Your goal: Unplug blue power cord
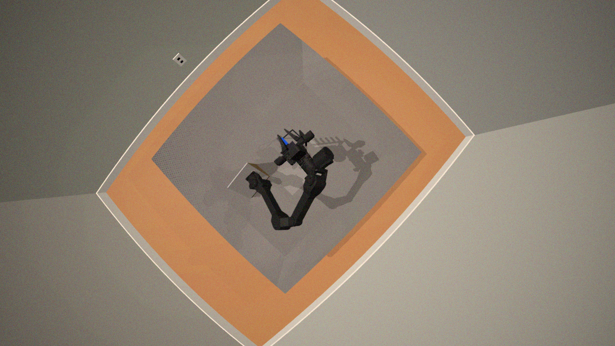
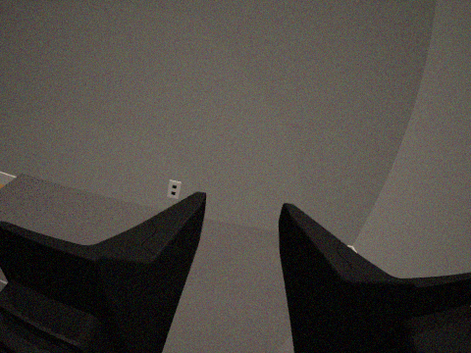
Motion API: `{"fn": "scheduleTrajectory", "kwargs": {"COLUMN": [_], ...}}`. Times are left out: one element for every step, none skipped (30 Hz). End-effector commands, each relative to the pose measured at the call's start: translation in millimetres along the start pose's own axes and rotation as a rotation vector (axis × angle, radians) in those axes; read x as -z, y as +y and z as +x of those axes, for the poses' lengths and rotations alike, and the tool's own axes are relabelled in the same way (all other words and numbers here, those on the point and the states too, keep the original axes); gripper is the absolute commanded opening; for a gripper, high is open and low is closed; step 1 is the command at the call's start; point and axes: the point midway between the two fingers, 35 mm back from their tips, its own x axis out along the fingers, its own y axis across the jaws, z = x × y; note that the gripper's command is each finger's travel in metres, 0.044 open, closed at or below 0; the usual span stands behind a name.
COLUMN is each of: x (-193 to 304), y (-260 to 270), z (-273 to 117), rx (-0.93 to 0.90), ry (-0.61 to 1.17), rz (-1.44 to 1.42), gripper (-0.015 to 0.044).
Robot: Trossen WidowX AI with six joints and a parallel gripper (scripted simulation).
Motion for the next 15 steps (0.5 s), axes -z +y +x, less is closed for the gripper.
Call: {"fn": "scheduleTrajectory", "kwargs": {"x": [20.2, 28.0, 36.8, 46.4, 54.2, 59.9, 65.8, 74.0, 84.2, 96.4, 109.4, 122.0, 134.1, 147.9, 162.4], "y": [5.2, 8.2, 11.4, 14.4, 17.0, 19.0, 20.3, 22.1, 24.6, 27.6, 31.1, 34.4, 37.6, 41.2, 44.6], "z": [39.7, 50.6, 60.5, 67.3, 72.5, 76.0, 78.7, 82.1, 85.8, 89.6, 92.9, 95.3, 96.8, 97.6, 97.3], "rx": [-0.075, -0.095, -0.112, -0.122, -0.13, -0.135, -0.14, -0.146, -0.153, -0.161, -0.169, -0.175, -0.18, -0.183, -0.185], "ry": [0.147, 0.198, 0.253, 0.313, 0.363, 0.4, 0.435, 0.484, 0.547, 0.623, 0.709, 0.795, 0.881, 0.985, 1.104], "rz": [0.145, 0.177, 0.205, 0.212, 0.216, 0.218, 0.226, 0.237, 0.25, 0.262, 0.27, 0.274, 0.274, 0.266, 0.248], "gripper": [0.016, 0.016, 0.016, 0.016, 0.016, 0.016, 0.016, 0.016, 0.016, 0.016, 0.016, 0.016, 0.016, 0.016, 0.016]}}
